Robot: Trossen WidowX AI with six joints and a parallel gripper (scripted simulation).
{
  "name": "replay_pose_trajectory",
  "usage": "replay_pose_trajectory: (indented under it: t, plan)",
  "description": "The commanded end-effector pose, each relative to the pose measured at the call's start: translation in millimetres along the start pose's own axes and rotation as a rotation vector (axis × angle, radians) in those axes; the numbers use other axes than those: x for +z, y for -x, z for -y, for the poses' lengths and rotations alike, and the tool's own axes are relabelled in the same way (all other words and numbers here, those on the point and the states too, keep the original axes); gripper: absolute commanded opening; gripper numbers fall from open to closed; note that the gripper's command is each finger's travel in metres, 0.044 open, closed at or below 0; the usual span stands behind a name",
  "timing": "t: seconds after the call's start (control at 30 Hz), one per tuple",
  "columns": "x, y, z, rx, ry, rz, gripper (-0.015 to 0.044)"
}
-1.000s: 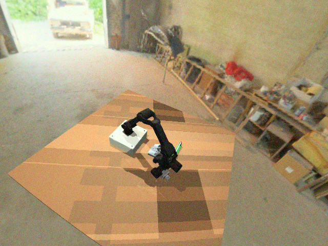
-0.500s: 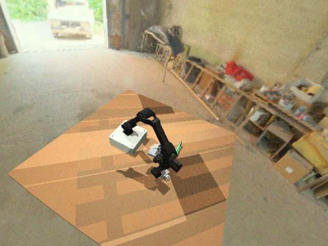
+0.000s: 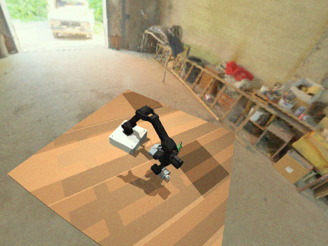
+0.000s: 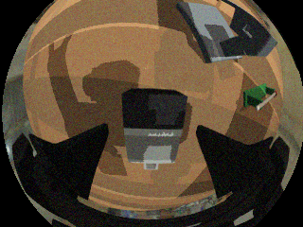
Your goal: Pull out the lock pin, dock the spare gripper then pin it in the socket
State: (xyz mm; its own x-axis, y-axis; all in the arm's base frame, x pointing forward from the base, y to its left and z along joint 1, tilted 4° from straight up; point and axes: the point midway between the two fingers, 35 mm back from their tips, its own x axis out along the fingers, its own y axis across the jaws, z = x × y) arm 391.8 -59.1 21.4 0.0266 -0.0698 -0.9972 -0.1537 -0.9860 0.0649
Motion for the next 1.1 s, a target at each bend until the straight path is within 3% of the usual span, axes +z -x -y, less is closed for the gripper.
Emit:
replay_pose_trajectory:
  t: [0.0, 0.7, 1.07]
  plan:
    - [0.1, 10.9, 0.0, 0.0, 0.0, -0.001, 0.044]
    - [2.4, 13.1, 0.0, 0.0, 0.003, 0.009, 0.044]
    - [5.1, 71.5, 0.2, 0.0, 0.003, 0.012, 0.044]
